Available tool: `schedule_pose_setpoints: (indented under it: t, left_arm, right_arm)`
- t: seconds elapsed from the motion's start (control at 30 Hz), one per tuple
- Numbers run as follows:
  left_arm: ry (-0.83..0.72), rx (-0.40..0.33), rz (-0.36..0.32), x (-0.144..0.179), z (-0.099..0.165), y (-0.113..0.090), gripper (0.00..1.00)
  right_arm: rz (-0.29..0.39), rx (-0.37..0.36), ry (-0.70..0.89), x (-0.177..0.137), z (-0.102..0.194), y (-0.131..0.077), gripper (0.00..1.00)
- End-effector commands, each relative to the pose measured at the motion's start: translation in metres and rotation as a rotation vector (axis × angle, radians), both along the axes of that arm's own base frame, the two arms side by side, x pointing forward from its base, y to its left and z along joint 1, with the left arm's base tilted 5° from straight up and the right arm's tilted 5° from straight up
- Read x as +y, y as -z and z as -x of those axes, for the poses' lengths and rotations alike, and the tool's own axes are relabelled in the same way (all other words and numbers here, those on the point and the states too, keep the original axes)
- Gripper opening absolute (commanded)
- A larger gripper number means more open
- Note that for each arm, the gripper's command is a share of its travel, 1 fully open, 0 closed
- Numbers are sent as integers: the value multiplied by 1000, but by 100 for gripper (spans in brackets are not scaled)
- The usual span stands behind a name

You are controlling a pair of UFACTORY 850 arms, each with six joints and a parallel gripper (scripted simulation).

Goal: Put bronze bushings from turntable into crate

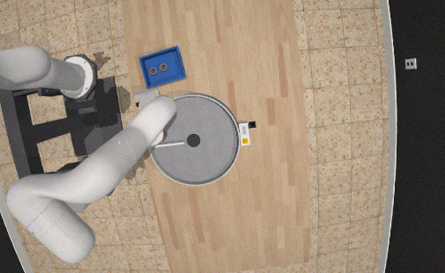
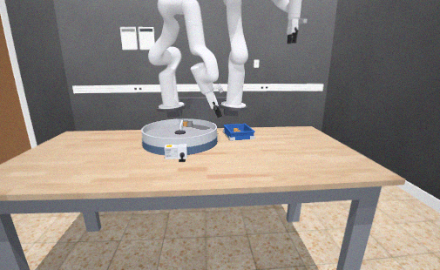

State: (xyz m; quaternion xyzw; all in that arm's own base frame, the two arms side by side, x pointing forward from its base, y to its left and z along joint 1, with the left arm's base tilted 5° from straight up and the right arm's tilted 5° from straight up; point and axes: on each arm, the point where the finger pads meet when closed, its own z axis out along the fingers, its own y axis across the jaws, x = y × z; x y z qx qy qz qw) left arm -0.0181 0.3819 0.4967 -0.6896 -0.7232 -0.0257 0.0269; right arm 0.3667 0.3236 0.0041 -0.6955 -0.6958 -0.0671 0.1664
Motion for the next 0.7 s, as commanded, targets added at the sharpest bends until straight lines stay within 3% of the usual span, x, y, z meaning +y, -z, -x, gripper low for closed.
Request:
schedule_pose_setpoints:
  t: [0.0,0.23,0.3,0.67]
  left_arm:
    - [0,0,-2,0,0,-1,100]
    - [0,0,-2,0,0,-1,100]
    - [0,0,-2,0,0,-1,100]
    - [0,0,-2,0,0,-1,100]
  right_arm:
    - [61,-16,155,-25,-1,-3,41]
    - [171,-23,414,-69,-1,-6,41]
    - [171,-23,414,-69,-1,-6,41]
    - [363,-35,864,-145,0,-12,41]
